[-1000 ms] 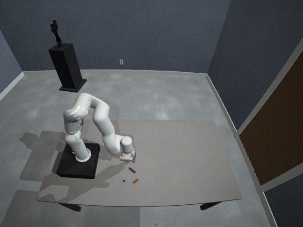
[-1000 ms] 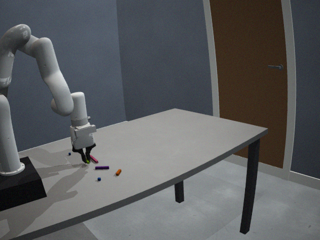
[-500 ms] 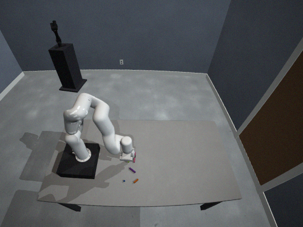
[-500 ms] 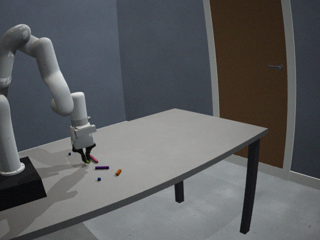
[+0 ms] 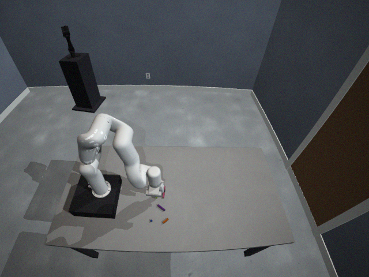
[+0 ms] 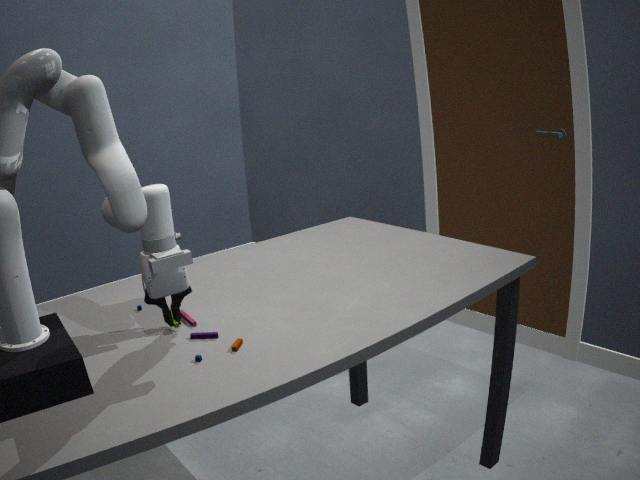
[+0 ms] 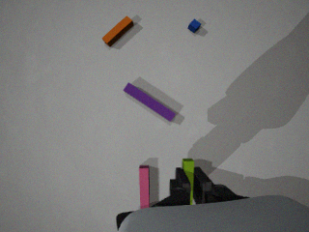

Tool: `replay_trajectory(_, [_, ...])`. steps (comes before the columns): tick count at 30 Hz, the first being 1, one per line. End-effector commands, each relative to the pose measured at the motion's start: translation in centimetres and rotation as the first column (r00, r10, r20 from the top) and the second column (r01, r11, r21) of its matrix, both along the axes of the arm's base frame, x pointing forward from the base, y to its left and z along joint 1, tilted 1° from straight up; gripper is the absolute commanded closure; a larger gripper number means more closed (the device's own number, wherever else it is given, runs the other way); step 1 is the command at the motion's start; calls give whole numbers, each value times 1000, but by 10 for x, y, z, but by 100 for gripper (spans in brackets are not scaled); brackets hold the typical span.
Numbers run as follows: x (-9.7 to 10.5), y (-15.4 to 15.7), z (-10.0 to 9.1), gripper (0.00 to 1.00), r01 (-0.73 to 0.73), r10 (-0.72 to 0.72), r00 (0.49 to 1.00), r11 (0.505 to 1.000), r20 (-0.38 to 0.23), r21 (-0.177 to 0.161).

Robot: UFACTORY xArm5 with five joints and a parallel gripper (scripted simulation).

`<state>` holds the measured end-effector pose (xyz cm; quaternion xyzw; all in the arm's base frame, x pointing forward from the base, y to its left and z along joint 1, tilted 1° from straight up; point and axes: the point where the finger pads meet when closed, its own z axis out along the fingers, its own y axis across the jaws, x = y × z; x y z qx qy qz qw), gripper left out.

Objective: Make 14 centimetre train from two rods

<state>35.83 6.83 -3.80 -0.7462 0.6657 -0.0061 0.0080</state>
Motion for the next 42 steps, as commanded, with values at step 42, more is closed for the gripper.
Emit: replay_trajectory(42, [1, 0, -12, 96, 0, 0, 1000, 1000, 3, 1])
